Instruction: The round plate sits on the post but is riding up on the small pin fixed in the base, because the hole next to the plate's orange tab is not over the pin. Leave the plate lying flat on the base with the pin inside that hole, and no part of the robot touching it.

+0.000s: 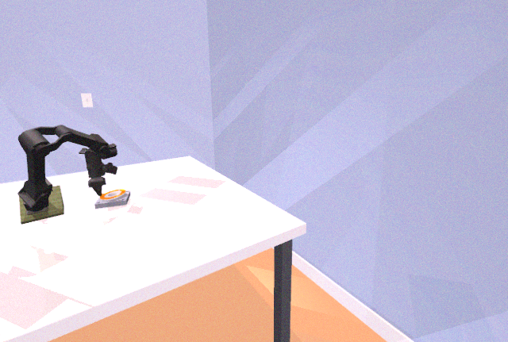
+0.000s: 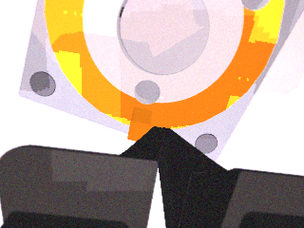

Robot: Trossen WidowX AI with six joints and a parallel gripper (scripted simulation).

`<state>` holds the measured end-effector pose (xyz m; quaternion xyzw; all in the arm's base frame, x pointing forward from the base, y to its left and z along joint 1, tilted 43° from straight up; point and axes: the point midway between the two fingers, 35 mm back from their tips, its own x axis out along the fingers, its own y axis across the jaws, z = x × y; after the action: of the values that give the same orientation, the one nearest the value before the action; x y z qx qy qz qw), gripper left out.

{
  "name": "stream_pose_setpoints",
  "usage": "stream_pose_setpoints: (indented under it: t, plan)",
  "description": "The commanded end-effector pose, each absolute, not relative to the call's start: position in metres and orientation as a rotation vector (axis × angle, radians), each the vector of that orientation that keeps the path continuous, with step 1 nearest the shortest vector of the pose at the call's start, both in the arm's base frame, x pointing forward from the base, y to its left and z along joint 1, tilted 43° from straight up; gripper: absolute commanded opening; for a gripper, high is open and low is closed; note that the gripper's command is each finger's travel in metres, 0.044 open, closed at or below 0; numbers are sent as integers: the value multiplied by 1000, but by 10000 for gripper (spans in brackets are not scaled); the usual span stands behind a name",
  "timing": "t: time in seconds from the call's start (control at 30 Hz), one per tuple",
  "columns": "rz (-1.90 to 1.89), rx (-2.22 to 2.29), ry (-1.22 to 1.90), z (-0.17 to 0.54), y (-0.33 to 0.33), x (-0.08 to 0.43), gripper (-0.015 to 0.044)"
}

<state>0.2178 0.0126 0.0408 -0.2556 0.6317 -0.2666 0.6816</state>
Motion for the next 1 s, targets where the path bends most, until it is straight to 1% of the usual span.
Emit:
stream_pose_setpoints:
  t: [0.0, 0.97]
  plan:
    - [-590, -564, 1432, 35, 17, 216, 0]
    - [-589, -563, 1432, 20, 35, 226, 0]
